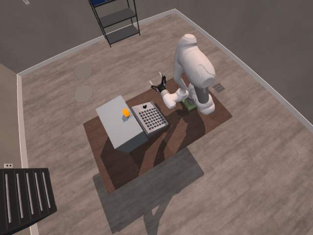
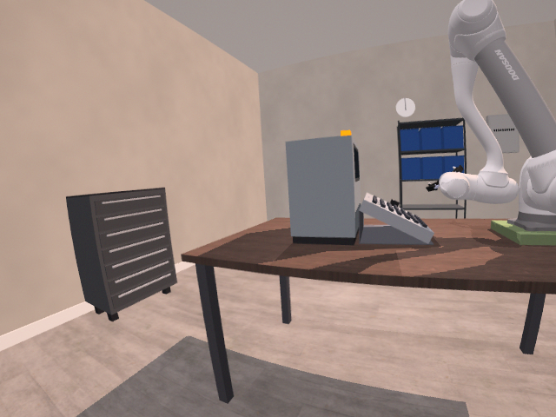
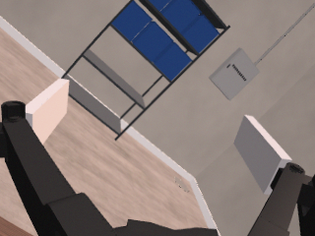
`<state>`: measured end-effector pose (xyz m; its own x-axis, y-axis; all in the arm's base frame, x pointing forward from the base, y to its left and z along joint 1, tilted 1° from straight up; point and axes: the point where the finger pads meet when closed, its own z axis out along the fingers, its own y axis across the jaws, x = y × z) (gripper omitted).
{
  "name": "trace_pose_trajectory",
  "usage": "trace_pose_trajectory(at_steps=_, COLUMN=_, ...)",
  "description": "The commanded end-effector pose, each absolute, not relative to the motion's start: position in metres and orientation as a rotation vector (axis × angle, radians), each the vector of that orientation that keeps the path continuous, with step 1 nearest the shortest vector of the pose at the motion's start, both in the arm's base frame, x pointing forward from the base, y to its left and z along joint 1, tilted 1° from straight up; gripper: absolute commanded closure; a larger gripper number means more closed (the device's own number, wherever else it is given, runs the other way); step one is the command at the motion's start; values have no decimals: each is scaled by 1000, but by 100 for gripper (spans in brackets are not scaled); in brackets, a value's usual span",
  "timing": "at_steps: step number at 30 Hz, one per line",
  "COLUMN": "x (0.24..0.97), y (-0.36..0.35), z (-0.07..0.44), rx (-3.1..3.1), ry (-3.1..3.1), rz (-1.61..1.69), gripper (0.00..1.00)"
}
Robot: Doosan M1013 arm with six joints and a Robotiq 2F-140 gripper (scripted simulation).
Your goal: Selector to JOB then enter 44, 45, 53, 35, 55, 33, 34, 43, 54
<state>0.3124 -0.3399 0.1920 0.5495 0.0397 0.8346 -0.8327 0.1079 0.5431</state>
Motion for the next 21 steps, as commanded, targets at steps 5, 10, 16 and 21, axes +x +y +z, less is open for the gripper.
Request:
trace_pose_trajectory(at_steps=5, x=312, y=-340, z=192, rx=1314, ry=-772, rz=746, gripper=0)
trace_pose_trajectory(at_steps=10, x=312, y=-340, z=192, rx=1314, ry=-772, rz=746, gripper=0)
trace_pose_trajectory(at_steps=16, x=312, y=-340, z=192, rx=1314, ry=-772, rz=746, gripper=0)
trace_pose_trajectory(at_steps=21, x=312, y=-340, z=200, rx=1314, ry=-772, rz=746, gripper=0)
